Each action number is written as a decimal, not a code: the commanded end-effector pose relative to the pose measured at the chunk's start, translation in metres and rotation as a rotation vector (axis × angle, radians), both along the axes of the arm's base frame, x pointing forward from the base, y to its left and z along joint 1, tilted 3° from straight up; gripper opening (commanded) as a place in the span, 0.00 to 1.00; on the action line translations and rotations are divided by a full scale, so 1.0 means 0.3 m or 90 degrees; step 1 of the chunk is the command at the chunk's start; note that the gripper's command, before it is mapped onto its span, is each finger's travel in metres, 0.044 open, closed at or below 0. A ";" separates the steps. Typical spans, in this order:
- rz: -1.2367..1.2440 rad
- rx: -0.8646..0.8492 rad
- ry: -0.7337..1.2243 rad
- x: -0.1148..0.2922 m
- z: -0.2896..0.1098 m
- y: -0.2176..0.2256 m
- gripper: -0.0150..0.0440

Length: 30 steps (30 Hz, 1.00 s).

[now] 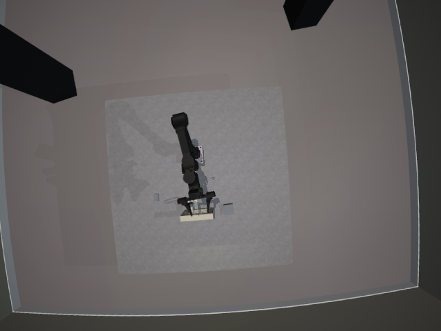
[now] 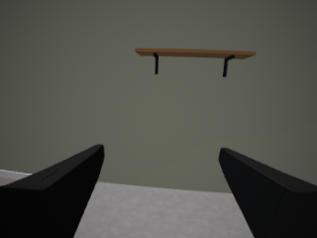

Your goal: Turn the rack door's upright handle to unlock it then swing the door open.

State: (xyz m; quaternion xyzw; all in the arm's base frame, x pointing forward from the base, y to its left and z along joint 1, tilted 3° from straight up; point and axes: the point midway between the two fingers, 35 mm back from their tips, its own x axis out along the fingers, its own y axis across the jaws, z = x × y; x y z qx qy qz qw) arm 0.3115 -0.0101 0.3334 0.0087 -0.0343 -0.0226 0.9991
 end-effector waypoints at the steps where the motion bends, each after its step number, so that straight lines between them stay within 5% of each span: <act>1: 0.000 0.000 0.003 0.002 -0.002 -0.001 0.89; 4: -0.007 -0.003 0.044 0.029 -0.028 -0.013 0.76; 30: -0.063 0.000 0.512 0.171 -0.352 -0.170 0.76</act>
